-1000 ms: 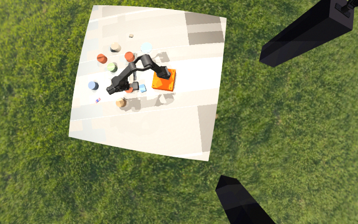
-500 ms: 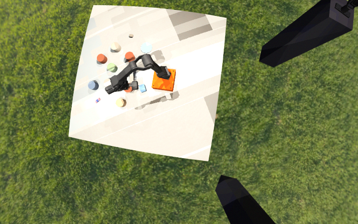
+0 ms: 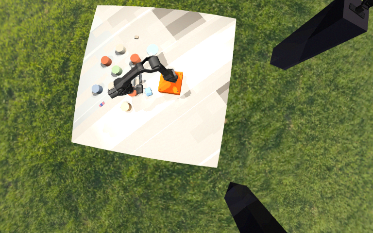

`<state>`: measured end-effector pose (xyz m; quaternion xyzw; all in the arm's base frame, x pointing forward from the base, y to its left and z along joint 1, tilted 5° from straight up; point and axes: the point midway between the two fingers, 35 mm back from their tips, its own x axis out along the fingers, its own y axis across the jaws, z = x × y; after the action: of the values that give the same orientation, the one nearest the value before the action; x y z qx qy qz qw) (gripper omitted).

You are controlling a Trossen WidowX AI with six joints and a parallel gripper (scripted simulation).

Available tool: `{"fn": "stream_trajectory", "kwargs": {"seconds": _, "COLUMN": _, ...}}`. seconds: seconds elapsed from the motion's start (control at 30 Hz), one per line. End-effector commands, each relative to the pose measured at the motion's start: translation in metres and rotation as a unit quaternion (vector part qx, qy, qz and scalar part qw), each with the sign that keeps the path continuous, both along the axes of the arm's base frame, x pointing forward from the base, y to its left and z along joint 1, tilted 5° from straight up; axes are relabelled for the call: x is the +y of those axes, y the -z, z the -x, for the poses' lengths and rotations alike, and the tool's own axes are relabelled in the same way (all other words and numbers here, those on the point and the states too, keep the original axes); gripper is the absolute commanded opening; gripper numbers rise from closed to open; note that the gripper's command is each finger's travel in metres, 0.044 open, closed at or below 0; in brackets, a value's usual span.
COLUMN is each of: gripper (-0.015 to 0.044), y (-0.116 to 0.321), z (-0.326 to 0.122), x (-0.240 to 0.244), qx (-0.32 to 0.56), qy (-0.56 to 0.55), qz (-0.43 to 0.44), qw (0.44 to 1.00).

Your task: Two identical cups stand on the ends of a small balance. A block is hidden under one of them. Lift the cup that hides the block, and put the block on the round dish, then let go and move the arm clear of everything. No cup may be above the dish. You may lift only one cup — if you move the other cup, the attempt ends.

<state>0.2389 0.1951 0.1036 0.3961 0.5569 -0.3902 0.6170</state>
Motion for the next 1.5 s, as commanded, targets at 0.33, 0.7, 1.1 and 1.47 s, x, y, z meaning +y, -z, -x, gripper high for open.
{"fn": "stream_trajectory", "kwargs": {"seconds": 0.33, "gripper": 0.0000, "y": -0.024, "z": 0.002, "x": 0.001, "qx": -0.006, "qy": 0.002, "qz": -0.007, "qw": 1.000}}
{"fn": "stream_trajectory", "kwargs": {"seconds": 0.7, "gripper": 0.0000, "y": -0.038, "z": 0.005, "x": 0.000, "qx": -0.006, "qy": 0.002, "qz": -0.007, "qw": 1.000}}
{"fn": "stream_trajectory", "kwargs": {"seconds": 1.1, "gripper": 0.0000, "y": -0.036, "z": 0.007, "x": -0.003, "qx": 0.000, "qy": 0.000, "qz": 0.000, "qw": 1.000}}
{"fn": "stream_trajectory", "kwargs": {"seconds": 1.47, "gripper": 0.0000, "y": -0.036, "z": 0.007, "x": -0.003, "qx": 0.000, "qy": 0.000, "qz": 0.000, "qw": 1.000}}
